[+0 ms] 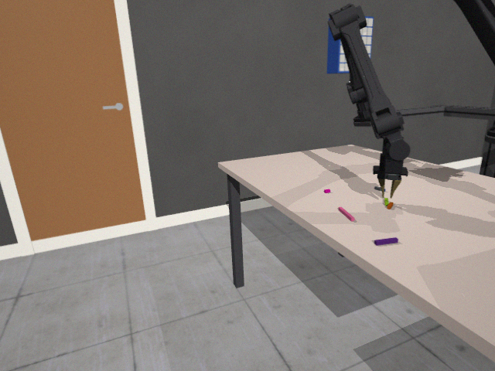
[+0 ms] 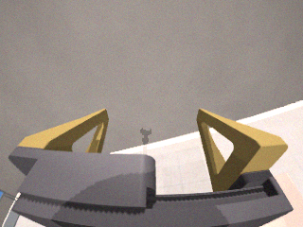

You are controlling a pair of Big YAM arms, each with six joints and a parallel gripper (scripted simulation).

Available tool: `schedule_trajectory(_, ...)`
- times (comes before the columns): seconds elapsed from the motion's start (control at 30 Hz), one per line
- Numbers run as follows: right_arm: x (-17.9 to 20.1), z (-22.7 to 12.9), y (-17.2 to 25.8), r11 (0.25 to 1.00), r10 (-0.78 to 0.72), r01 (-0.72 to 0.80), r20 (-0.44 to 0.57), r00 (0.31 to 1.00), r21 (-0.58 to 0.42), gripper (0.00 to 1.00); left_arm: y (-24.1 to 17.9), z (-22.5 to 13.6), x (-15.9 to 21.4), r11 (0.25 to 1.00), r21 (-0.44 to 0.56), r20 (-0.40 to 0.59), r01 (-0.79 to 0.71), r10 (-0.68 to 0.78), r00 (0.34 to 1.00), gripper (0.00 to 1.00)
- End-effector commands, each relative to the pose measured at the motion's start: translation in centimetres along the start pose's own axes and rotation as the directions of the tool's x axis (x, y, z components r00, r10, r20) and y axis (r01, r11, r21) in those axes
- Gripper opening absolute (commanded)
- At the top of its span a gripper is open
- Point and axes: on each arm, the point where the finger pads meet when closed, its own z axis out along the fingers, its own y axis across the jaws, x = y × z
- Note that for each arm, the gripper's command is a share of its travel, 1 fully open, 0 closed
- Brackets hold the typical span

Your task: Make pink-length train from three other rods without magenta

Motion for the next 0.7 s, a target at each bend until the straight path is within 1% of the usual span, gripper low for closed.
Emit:
schedule_trajectory(0.0, -1.86, -0.23, -0.37, 1.0, 0.016, -0.015, 0.035, 0.999, -0.008, 0.23, 0.48, -0.14, -4.81, 1.0, -0.008, 0.088, -0.011, 0.012, 0.996, 1.0)
schedule_trajectory(0.67, -1.19, -0.31, -0.51, 1.0, 0.013, -0.013, 0.029, 0.999, -0.007, 0.23, 0.48, -0.14, -4.81, 1.0, -0.008, 0.088, -0.011, 0.012, 0.996, 1.0)
